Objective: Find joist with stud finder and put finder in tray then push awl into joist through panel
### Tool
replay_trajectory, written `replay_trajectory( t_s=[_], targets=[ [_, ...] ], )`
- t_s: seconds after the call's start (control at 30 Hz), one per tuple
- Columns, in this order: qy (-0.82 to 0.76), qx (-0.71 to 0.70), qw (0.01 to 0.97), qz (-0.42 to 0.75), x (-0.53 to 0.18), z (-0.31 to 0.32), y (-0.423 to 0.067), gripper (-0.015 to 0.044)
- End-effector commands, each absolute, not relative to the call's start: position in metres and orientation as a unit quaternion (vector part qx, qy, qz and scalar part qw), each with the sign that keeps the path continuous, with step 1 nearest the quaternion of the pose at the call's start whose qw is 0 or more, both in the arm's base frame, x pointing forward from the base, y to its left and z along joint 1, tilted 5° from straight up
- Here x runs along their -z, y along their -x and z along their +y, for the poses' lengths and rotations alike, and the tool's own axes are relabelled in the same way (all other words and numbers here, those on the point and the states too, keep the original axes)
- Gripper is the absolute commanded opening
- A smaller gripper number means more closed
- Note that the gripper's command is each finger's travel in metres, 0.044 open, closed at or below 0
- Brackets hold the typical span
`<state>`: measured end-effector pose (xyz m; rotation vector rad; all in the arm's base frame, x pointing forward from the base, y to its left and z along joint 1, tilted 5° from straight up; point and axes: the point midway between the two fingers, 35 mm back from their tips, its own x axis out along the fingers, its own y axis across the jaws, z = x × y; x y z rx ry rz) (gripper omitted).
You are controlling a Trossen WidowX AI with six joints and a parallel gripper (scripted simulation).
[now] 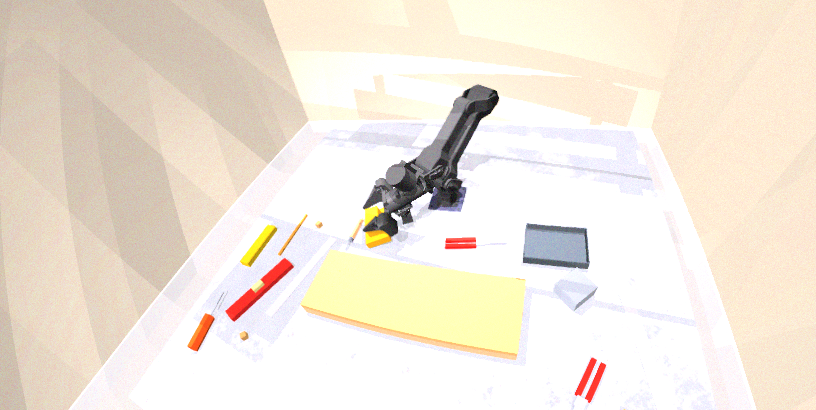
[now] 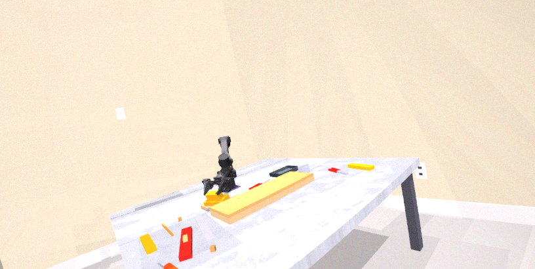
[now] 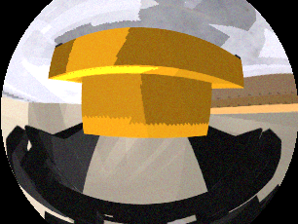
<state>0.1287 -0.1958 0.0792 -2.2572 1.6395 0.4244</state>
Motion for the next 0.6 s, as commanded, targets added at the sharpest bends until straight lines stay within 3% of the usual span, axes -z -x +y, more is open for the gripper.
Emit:
replay_trajectory(
  t_s=[0.0, 0.57],
  targets=[
    [0.79, -0.147, 0.159, 0.573, -0.0798, -0.196, -0.129, 0.044],
    [0.79, -0.148, 0.16, 0.573, -0.0813, -0.193, -0.1286, 0.044]
  ],
)
